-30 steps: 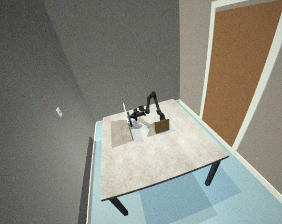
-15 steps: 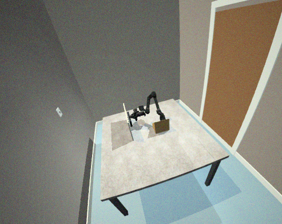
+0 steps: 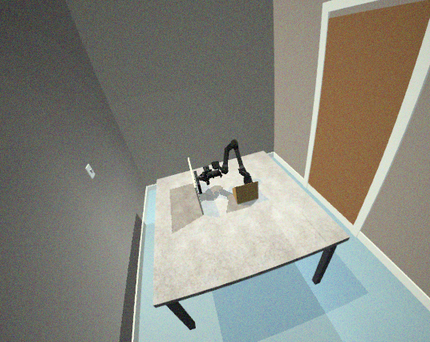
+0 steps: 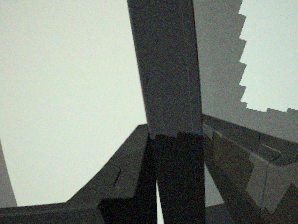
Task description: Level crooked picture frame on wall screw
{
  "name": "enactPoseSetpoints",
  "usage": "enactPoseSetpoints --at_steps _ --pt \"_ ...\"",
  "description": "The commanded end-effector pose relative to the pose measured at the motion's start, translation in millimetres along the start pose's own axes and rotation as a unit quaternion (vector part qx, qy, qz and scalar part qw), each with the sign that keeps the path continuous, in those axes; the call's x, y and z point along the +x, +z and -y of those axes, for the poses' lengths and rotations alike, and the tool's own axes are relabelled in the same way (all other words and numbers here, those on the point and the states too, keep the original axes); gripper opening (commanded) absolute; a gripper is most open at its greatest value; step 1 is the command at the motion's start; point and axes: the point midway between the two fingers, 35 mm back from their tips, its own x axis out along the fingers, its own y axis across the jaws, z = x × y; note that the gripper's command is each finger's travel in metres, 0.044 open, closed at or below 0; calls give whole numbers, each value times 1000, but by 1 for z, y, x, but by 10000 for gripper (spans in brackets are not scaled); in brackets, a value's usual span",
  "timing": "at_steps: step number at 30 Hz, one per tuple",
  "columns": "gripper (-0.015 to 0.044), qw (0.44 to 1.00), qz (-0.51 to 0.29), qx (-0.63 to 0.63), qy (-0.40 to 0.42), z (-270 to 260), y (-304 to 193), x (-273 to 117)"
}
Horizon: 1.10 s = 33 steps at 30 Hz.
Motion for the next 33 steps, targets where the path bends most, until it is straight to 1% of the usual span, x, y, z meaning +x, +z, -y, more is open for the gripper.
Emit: enactPoseSetpoints --at_steps 1,33 --pt "0 1000 0 9 -1 1 0 0" --pt "0 995 1 98 -1 0 0 0"
